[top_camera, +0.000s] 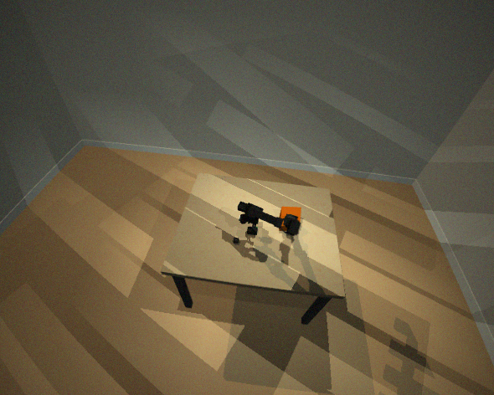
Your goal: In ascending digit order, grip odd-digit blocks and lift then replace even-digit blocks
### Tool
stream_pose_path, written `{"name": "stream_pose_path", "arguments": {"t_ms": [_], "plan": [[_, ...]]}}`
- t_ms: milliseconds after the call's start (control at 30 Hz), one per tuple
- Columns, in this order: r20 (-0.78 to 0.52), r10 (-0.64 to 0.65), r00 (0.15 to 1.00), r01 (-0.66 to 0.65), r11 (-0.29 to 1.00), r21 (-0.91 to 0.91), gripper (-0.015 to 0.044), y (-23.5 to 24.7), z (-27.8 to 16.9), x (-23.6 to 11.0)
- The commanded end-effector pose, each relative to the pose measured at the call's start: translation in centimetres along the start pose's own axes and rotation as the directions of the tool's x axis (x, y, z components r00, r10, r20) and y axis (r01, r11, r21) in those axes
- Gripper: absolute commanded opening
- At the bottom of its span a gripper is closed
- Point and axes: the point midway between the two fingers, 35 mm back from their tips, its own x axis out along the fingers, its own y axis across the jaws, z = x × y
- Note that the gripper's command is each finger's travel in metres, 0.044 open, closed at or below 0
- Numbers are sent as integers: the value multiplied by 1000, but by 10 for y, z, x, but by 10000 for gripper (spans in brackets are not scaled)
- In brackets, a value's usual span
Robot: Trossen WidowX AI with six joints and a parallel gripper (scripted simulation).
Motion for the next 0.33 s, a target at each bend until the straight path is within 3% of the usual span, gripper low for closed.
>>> {"name": "stream_pose_path", "arguments": {"t_ms": [0, 100, 300], "plan": [[9, 4, 1000, -4, 1000, -12, 400, 53, 7, -29], [8, 7, 1000, -7, 1000, -12, 400, 90, 2, -48], [8, 8, 1000, -8, 1000, -12, 400, 93, 1, -50]]}}
